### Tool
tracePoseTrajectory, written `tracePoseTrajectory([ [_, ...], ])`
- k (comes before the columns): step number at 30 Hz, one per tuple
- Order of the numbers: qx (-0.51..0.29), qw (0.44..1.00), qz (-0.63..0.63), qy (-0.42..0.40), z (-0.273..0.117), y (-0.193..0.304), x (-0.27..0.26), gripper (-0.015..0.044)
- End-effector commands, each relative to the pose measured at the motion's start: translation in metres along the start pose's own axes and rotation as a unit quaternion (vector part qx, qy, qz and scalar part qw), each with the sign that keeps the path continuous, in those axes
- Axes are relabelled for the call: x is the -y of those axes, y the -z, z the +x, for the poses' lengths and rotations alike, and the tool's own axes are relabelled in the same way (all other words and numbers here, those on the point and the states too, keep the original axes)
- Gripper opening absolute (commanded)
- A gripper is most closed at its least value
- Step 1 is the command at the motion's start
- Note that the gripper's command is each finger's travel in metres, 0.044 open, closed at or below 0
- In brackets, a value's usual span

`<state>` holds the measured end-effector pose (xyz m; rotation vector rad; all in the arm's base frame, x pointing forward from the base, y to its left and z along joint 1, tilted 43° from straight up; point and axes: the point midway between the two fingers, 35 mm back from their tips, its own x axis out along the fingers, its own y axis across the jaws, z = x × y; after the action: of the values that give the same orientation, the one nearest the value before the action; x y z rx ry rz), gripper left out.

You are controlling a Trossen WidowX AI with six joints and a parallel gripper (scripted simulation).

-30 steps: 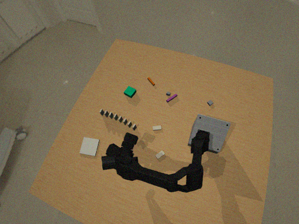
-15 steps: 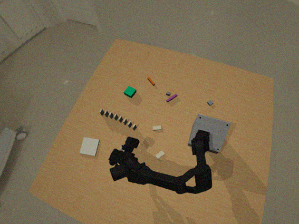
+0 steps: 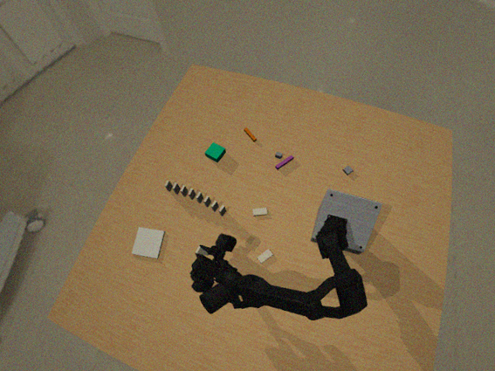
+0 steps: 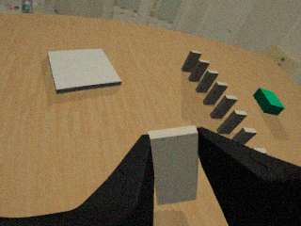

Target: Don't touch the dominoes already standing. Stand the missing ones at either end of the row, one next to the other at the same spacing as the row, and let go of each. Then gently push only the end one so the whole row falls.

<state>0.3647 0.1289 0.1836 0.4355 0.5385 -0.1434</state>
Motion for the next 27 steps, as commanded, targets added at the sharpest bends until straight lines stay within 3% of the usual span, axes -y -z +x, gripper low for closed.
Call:
tracePoseTrajectory([
  [1,0.04,0.999,0.022,-0.004,-0.008,-0.002,0.002,0.0107],
  [20,0.203,0.964,0.169,-0.037,-0.055,0.0,0.014,0.0107],
  [27,0.212,0.959,0.183,-0.04,-0.059,0.001,0.016,0.0107],
])
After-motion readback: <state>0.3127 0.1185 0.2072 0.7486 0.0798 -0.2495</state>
